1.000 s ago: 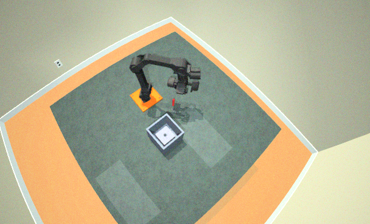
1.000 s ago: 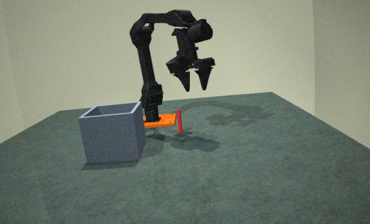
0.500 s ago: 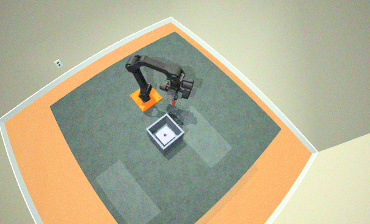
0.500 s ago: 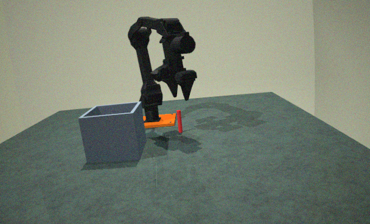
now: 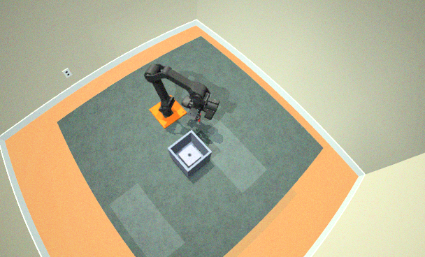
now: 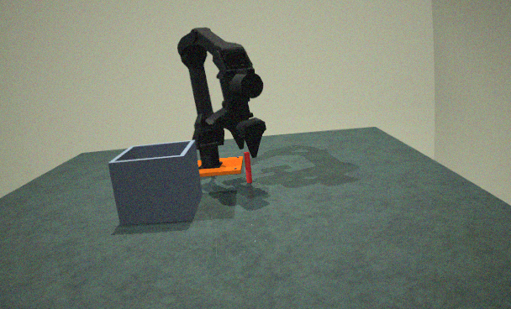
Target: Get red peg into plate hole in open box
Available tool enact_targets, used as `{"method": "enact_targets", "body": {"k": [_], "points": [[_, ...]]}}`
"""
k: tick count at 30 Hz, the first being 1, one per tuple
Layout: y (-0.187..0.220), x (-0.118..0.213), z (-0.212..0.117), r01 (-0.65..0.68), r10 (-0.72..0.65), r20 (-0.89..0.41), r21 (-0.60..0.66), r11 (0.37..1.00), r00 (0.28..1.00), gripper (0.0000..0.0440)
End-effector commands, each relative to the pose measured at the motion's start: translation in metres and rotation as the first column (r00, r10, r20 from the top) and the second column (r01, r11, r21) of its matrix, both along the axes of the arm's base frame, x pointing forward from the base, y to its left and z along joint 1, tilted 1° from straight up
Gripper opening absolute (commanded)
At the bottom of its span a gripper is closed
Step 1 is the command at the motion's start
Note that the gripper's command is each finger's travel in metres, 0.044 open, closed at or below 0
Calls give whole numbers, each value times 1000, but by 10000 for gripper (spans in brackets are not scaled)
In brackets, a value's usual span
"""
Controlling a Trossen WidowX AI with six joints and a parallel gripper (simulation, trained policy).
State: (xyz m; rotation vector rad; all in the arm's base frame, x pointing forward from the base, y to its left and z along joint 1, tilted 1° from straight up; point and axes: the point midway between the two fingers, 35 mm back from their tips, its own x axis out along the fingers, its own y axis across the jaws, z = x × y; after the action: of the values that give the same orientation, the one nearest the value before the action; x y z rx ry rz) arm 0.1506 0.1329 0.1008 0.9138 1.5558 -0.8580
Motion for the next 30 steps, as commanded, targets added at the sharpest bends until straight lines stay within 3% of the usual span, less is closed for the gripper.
{"method": "enact_targets", "body": {"k": [1, 8, 24, 30], "points": [[-2, -2, -12, 20, -20, -19, 0, 1000, 1000, 440], [-4, -1, -30, 46, -46, -19, 0, 999, 999, 415], [0, 12, -39, 21, -21, 2, 36, 999, 1000, 24], [8, 20, -20, 20, -26, 51, 113, 993, 998, 1]]}}
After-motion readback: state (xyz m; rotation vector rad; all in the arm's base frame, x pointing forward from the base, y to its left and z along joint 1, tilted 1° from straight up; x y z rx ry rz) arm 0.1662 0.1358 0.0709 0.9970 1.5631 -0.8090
